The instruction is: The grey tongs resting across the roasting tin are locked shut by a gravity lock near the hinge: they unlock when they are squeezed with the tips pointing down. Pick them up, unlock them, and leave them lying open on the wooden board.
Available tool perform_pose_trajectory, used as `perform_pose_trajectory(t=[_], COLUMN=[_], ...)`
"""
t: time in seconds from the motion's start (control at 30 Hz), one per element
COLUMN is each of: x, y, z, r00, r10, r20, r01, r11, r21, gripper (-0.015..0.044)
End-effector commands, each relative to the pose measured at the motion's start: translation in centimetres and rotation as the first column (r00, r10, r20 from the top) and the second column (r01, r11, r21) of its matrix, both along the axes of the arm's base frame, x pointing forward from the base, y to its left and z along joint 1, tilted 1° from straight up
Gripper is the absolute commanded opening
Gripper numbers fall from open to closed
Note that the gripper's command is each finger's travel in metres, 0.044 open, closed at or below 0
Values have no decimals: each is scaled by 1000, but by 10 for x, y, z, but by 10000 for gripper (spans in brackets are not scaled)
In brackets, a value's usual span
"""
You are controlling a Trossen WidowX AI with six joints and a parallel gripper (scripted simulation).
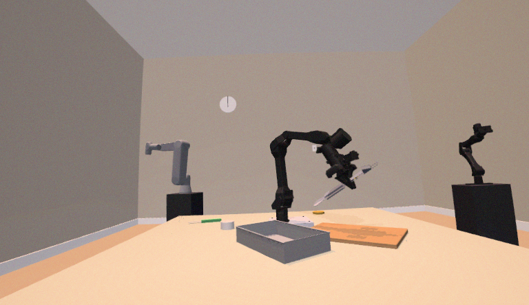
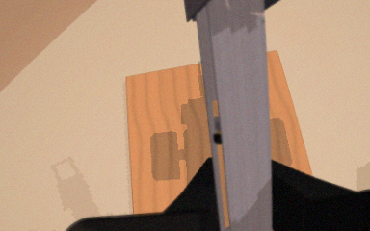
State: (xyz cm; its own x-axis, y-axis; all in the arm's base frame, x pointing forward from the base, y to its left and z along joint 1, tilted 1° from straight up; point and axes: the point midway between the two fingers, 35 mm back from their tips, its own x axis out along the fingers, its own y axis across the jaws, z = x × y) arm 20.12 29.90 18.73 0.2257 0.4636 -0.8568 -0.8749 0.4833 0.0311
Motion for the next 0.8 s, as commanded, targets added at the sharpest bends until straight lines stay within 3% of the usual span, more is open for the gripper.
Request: perform_pose_trajectory(t=[0.0, 0.77], x=[-1, -12], y=[-2, -19], z=[6, 26], r00=[1000, 973], r10=[-6, -49], r20=[30, 227], r01=[3, -50], r11=[998, 910], r21=[68, 412], gripper=[-150, -150])
